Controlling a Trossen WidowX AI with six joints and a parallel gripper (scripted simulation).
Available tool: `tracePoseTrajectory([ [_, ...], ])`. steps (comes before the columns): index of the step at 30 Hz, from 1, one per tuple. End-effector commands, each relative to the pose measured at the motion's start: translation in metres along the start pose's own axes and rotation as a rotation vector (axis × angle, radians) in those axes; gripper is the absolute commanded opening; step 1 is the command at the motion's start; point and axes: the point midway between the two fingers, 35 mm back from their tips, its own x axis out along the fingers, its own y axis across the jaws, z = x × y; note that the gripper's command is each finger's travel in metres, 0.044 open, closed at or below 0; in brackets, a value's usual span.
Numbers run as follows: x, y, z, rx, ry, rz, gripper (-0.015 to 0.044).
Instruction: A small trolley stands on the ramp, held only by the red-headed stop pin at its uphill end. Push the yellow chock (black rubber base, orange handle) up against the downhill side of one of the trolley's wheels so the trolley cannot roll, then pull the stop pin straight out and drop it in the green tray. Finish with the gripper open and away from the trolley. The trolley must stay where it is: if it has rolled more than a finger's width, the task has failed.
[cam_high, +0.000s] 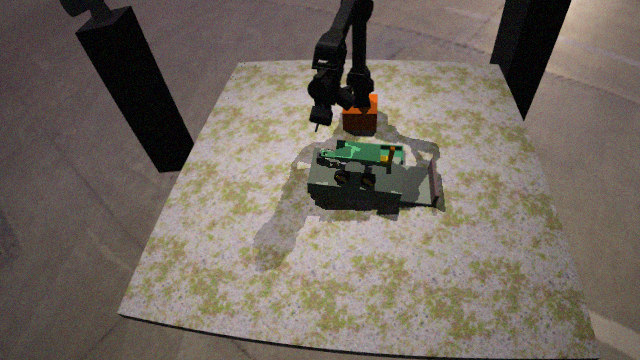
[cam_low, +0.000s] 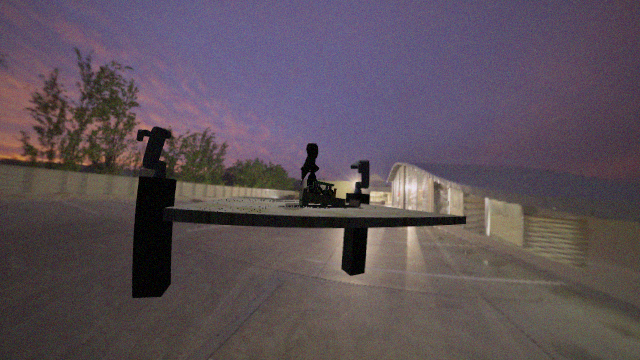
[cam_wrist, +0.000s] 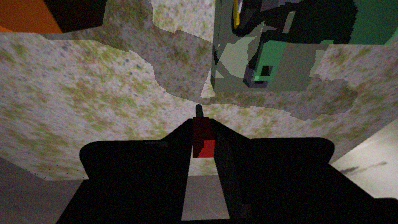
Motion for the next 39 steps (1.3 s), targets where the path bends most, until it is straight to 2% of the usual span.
tracePoseTrajectory([
  [1,-0.001,0.001,0.012,-0.002,-0.001,0.004,0.0],
  [39,-0.024,-0.001,0.155,-0.002,-0.012,0.004,0.0],
])
